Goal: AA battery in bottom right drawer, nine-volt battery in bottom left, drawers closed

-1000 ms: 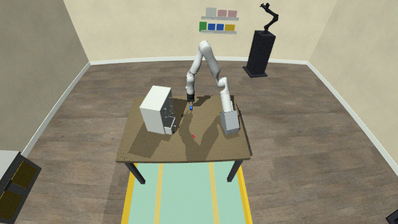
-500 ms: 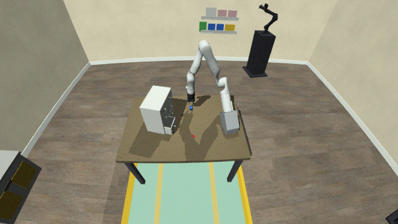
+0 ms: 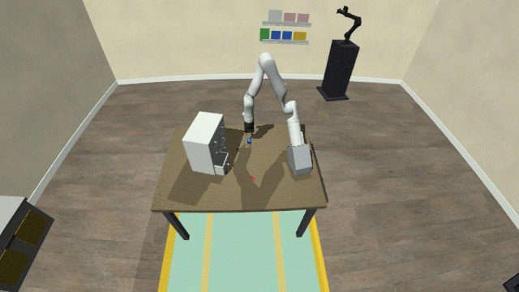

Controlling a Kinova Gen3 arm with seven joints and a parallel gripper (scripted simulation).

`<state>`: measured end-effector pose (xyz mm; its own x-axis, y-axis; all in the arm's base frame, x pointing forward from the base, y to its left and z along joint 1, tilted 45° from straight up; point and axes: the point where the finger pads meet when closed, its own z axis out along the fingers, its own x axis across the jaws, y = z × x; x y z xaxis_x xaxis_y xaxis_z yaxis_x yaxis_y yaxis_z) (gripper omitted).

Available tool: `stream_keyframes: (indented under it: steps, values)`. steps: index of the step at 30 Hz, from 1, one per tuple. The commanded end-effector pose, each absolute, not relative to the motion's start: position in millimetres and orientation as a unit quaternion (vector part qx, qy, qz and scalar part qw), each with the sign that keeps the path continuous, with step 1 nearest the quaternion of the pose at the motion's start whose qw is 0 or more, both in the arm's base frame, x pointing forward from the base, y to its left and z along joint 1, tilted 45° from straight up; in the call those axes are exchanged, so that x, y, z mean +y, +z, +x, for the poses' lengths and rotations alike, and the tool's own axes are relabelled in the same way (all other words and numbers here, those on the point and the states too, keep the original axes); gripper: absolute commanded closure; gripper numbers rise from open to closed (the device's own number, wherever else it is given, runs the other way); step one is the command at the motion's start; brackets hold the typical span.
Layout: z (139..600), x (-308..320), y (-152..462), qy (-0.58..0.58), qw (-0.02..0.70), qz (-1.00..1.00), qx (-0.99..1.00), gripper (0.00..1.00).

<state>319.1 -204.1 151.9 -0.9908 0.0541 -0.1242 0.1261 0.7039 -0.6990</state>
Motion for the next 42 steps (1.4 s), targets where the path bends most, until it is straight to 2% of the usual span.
stream_keyframes:
  steps: [1, 42]
  values:
    - [319.4, -203.8, 152.0, -0.382, 0.048, 0.049, 0.922, 0.19]
    - [322.1, -240.7, 115.4, -0.382, 0.048, 0.049, 0.922, 0.19]
